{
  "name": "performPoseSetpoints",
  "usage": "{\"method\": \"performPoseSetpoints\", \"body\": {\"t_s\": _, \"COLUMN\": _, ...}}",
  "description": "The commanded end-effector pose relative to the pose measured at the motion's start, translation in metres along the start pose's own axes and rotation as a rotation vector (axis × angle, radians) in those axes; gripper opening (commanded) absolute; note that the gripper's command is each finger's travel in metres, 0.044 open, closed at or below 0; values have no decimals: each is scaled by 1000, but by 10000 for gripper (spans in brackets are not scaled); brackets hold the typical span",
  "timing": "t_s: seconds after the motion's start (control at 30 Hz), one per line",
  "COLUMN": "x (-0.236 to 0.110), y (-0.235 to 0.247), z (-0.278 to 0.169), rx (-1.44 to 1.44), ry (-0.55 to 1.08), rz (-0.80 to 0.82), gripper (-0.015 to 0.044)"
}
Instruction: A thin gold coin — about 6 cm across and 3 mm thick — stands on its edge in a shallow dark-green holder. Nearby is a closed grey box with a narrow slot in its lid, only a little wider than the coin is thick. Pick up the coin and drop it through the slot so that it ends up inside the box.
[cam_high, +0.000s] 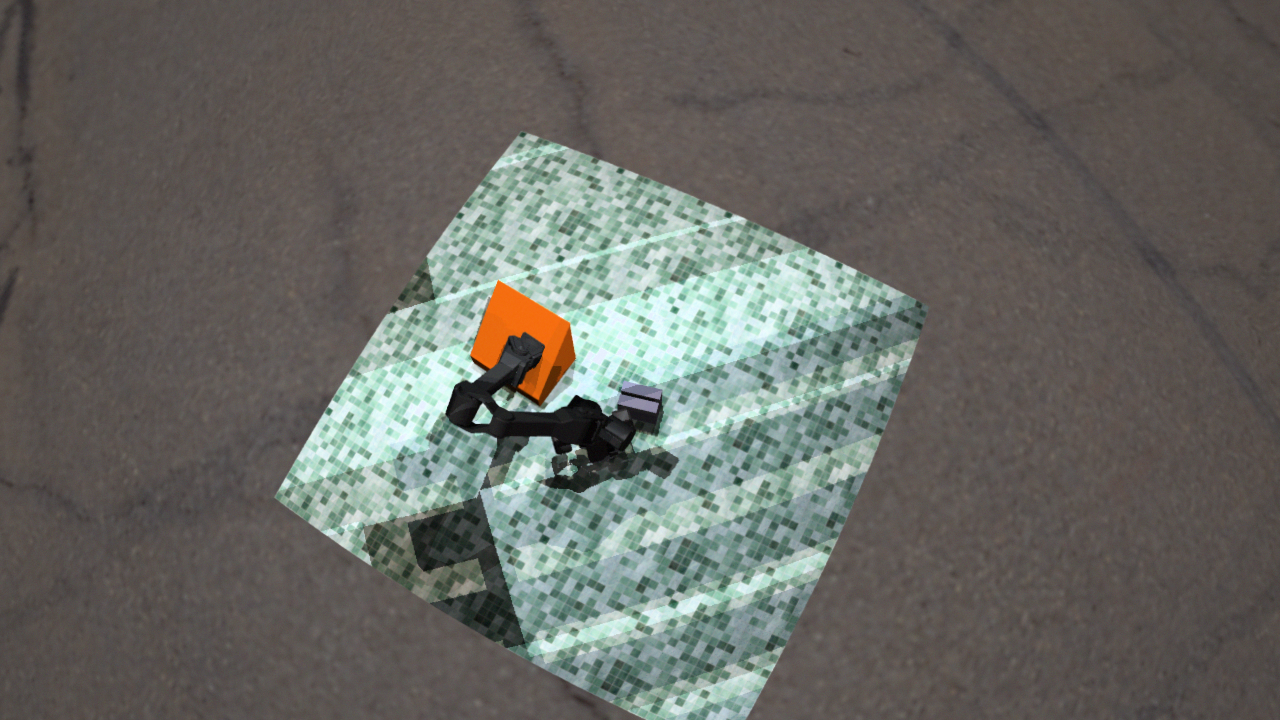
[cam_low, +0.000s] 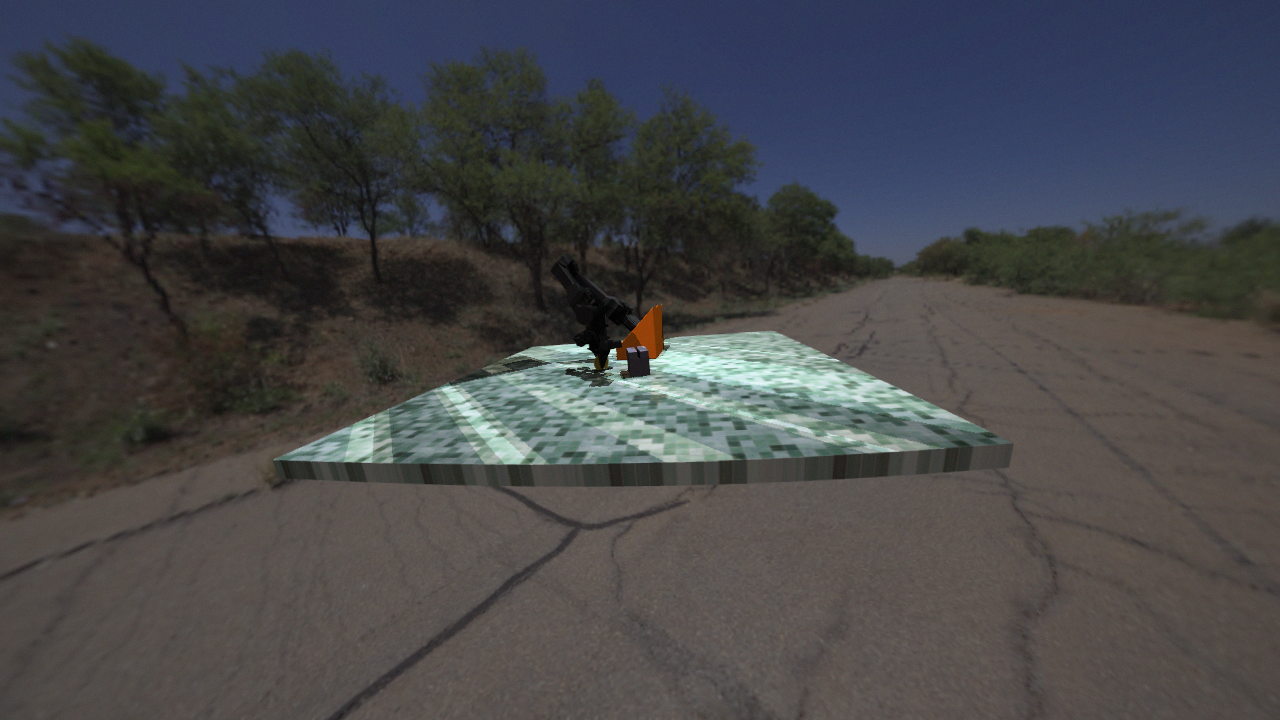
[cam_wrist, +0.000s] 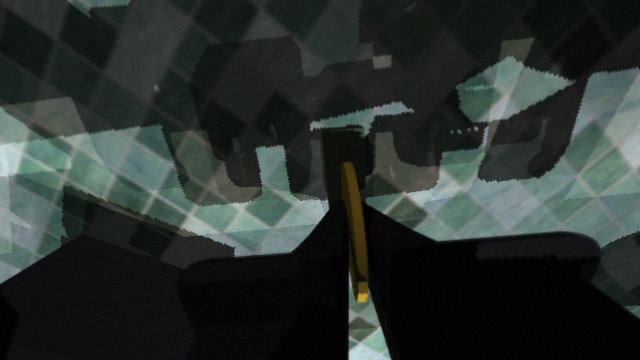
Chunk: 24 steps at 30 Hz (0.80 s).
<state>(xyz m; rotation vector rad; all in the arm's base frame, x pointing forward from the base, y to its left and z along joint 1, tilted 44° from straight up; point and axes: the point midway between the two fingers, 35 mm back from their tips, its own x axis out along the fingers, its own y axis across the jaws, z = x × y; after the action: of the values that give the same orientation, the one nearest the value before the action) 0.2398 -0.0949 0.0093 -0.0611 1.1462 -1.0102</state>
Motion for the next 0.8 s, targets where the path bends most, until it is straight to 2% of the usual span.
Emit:
{"method": "performPoseSetpoints", "body": {"t_s": 0.0, "x": 0, "y": 0, "z": 0, "rx": -3, "ry": -2, "rz": -2, "gripper": 0}}
{"method": "performPoseSetpoints", "body": {"t_s": 0.77, "x": -46, "y": 6, "z": 2, "rx": -4, "ry": 5, "rz": 8, "gripper": 0}}
